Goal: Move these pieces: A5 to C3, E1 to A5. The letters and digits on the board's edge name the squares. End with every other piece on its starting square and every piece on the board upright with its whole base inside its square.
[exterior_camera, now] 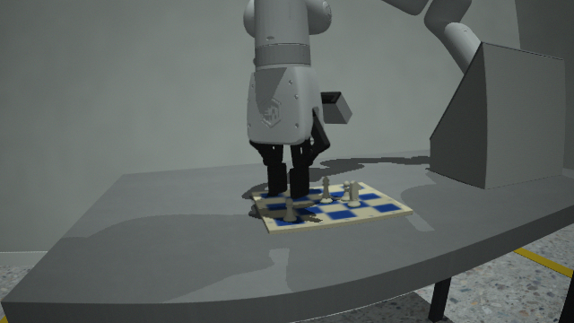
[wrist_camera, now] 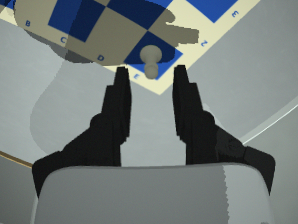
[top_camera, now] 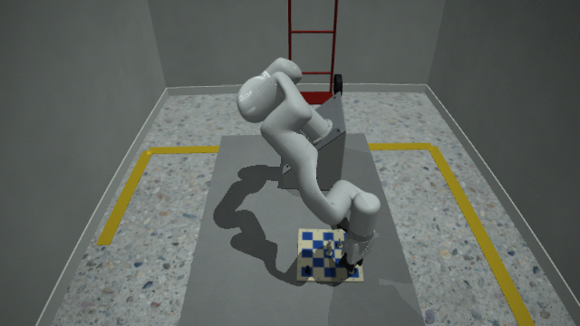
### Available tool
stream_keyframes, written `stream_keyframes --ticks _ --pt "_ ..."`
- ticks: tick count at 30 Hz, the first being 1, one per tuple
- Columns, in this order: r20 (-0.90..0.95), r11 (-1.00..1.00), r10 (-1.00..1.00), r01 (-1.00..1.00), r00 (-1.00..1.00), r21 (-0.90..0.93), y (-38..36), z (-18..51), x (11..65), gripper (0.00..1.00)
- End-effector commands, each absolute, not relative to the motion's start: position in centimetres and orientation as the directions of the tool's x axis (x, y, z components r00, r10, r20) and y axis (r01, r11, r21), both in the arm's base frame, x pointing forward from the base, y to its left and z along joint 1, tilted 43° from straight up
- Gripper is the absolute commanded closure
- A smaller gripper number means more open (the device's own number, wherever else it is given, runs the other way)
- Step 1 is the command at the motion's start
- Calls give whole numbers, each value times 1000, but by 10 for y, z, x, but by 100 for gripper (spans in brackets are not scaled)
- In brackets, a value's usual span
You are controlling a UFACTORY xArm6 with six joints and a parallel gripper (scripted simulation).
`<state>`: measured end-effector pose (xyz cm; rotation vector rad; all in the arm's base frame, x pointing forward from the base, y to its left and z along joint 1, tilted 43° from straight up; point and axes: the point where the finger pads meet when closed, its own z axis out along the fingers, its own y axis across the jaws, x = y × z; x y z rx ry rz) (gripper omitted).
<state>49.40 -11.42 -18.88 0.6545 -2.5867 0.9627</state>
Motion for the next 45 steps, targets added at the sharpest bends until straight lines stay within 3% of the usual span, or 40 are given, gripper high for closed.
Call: stream_keyframes --ticks 1,45 --pt "424 670 -311 -512 -851 -537 -114 -189 496 66" --pt "424 670 -311 -512 -851 -537 -135 -212 492 66"
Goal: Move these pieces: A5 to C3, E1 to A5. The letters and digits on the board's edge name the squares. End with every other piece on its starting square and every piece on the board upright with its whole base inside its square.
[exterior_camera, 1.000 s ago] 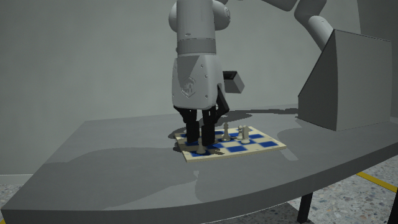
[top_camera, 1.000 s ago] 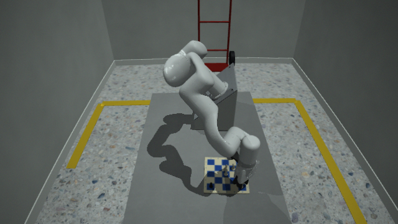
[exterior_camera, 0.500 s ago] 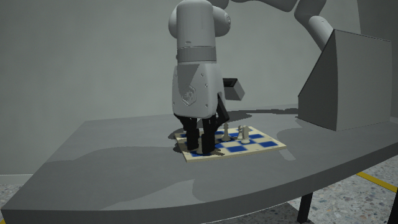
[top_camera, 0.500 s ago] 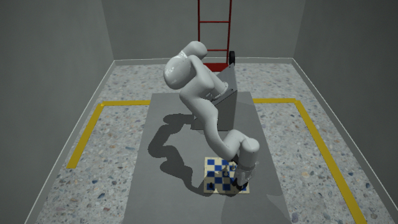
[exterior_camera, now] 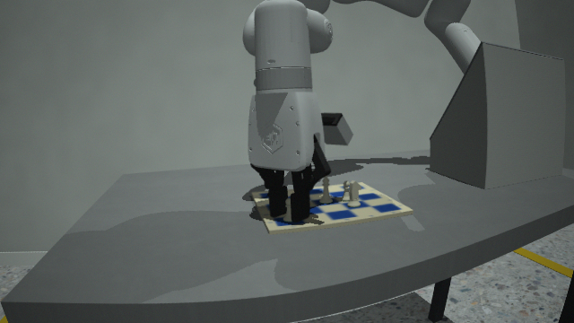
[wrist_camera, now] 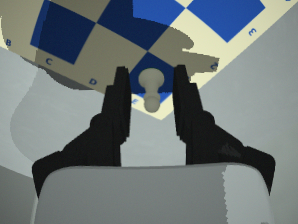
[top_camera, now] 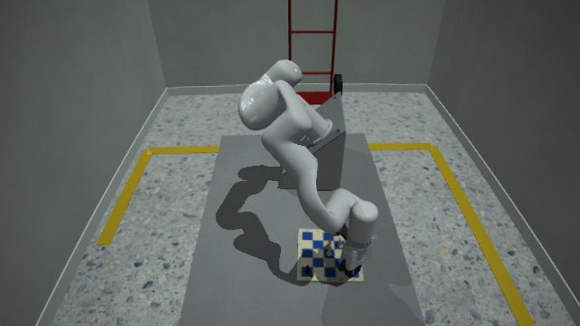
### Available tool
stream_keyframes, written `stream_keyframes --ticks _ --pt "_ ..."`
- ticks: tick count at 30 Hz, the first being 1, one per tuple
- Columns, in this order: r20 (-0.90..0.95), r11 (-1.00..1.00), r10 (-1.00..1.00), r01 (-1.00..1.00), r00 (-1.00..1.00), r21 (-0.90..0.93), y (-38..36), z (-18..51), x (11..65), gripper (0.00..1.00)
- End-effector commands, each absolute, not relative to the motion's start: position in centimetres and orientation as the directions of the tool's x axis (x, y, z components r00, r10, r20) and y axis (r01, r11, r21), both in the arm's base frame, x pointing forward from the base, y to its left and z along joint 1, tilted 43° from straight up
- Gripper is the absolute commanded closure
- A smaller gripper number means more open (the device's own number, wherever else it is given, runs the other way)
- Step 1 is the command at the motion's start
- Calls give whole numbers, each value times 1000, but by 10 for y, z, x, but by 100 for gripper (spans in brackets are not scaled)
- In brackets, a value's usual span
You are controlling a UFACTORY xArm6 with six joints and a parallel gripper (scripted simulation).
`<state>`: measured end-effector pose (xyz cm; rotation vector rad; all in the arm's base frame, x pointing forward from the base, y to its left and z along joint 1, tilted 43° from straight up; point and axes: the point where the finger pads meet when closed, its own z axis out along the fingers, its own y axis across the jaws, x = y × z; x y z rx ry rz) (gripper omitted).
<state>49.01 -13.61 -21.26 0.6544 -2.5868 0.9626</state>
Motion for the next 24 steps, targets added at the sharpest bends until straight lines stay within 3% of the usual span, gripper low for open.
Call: stream_keyframes --ticks 1,18,19,24 --pt "424 670 -311 -512 -851 -537 -135 -212 492 66" --pt "424 670 -311 -512 -851 -537 -135 -212 492 66" --pt "424 670 -311 -512 -851 -537 -135 -212 492 100" --pt "424 670 -311 -512 -851 -537 -135 -212 492 100"
